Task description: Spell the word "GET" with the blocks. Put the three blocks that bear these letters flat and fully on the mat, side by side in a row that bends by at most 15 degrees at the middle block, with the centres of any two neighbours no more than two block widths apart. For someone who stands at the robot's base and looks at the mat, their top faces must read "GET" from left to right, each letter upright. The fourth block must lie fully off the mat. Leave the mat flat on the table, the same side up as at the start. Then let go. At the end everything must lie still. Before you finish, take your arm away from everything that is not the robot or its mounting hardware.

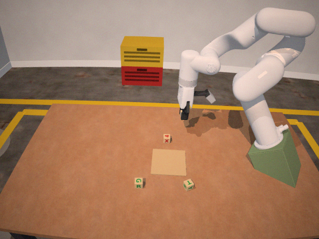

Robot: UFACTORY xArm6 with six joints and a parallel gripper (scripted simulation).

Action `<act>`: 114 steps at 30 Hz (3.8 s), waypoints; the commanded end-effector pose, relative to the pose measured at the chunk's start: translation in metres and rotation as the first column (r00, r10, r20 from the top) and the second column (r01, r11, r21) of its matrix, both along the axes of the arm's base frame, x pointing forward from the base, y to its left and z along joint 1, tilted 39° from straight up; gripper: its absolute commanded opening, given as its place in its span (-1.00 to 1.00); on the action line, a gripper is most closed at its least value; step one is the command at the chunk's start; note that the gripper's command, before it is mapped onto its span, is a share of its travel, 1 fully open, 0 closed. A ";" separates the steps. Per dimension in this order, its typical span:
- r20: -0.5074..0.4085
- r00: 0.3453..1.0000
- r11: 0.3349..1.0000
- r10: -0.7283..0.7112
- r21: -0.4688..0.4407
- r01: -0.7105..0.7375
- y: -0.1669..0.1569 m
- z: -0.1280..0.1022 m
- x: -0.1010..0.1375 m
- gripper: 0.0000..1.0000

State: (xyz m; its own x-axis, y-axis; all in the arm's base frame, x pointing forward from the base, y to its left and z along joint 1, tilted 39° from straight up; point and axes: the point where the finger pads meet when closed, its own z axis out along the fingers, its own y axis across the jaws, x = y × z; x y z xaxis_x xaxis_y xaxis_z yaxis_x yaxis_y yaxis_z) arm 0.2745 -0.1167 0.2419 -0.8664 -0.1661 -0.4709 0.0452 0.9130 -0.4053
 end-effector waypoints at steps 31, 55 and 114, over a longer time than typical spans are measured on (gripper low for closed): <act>0.081 0.921 0.899 -0.381 0.266 0.348 0.041 -0.005 0.023 -0.47; 0.091 0.718 0.660 -0.690 0.485 0.574 0.084 -0.011 0.044 -0.47; -0.031 0.218 0.105 -0.976 0.802 0.588 0.174 -0.027 0.074 -0.47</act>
